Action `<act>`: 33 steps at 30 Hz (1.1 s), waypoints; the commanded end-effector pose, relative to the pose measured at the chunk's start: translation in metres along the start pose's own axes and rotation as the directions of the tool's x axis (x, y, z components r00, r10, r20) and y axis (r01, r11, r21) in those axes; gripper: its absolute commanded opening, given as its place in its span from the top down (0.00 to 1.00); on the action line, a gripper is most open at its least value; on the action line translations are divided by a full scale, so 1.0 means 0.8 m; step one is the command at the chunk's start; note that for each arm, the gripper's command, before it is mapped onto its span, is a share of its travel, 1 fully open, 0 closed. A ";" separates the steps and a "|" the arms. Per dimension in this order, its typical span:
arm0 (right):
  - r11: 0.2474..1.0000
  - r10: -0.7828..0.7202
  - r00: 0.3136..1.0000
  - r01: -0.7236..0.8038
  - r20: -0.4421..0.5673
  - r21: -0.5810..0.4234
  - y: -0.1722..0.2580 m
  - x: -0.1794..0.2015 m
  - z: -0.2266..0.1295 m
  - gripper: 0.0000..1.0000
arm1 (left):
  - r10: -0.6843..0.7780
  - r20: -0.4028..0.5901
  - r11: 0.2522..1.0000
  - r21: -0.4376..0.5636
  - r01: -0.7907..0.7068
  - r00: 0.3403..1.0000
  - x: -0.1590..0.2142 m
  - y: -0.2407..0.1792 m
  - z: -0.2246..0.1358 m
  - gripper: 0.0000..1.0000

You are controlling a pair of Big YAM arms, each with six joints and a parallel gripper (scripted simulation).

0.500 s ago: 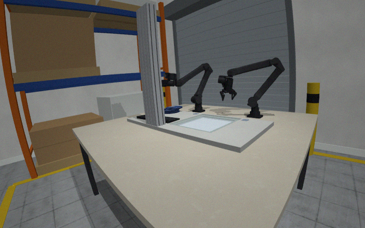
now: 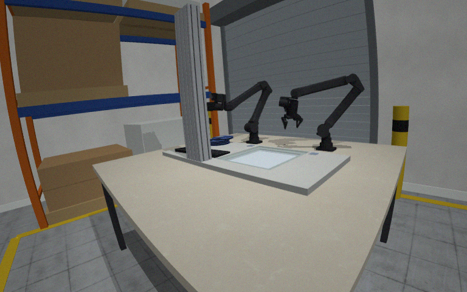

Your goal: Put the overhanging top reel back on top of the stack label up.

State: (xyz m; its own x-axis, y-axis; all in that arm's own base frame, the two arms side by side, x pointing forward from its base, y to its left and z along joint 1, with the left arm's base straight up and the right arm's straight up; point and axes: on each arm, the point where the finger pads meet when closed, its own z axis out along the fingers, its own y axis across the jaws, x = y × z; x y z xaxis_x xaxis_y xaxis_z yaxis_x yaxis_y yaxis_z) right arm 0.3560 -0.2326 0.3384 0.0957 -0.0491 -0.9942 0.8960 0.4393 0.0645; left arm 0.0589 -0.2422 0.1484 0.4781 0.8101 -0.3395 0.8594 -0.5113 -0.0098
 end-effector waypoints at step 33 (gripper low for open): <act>0.998 -0.041 0.788 0.056 -0.614 0.005 -0.202 0.158 -0.017 1.00 | -0.101 0.548 0.991 -0.021 0.134 0.830 -0.206 0.299 -0.048 0.00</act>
State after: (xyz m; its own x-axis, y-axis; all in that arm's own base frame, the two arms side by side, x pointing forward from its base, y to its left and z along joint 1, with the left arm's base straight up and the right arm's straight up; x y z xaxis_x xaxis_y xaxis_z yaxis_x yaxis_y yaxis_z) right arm 0.2471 -0.2935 0.2104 -0.2412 0.3699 -0.8972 0.8859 0.4614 -0.0479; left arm 0.1467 -0.4104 0.1961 0.2441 0.6763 -0.6951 0.9030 -0.4198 -0.0913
